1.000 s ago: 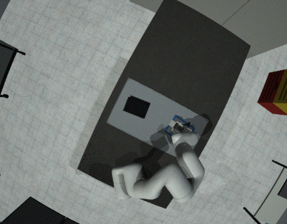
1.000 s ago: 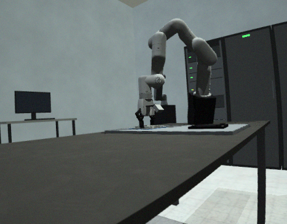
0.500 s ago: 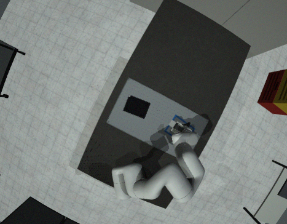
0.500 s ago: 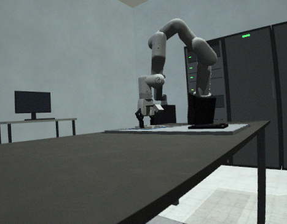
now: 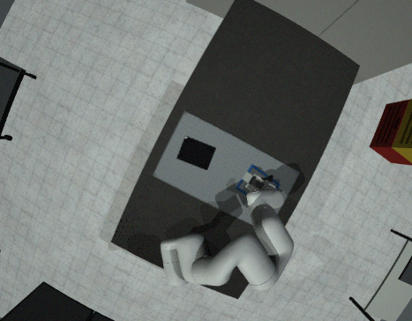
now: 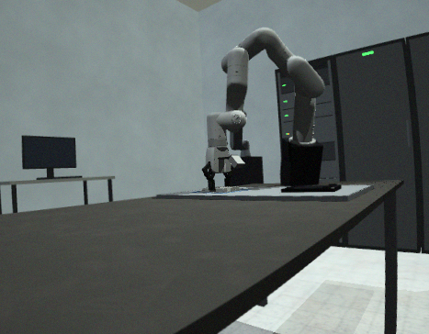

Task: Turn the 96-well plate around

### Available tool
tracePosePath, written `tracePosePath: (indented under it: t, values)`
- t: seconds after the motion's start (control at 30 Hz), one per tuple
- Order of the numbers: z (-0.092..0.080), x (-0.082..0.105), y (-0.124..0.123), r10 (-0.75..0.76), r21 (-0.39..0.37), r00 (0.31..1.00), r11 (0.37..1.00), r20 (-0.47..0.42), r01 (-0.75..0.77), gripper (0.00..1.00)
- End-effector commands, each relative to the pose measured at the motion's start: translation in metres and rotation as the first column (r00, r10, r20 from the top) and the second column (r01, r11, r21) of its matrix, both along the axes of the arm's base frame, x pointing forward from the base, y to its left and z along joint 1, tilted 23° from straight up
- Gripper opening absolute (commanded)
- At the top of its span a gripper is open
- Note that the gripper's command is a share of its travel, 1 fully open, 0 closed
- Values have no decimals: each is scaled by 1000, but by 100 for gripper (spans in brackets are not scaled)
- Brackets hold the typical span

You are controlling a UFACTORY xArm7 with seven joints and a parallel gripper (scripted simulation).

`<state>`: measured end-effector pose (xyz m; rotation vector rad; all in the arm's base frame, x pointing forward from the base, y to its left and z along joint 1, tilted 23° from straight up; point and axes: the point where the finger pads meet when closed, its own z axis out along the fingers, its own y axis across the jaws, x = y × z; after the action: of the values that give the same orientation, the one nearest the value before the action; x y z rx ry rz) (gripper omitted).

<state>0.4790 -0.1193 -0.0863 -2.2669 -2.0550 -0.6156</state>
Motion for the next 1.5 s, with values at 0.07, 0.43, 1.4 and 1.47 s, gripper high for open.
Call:
tracePosePath:
  t: [0.07, 0.43, 1.4, 1.47]
  values:
    - [1, 1, -1, -2, -2, 1000, 1000, 2, 2, 0]
    - [2, 1, -2, -2, -2, 1000, 1000, 3, 2, 0]
    - [18, -4, -7, -2, -2, 1000, 1000, 3, 2, 0]
    - [20, -5, -7, -2, -2, 1000, 1000, 3, 2, 0]
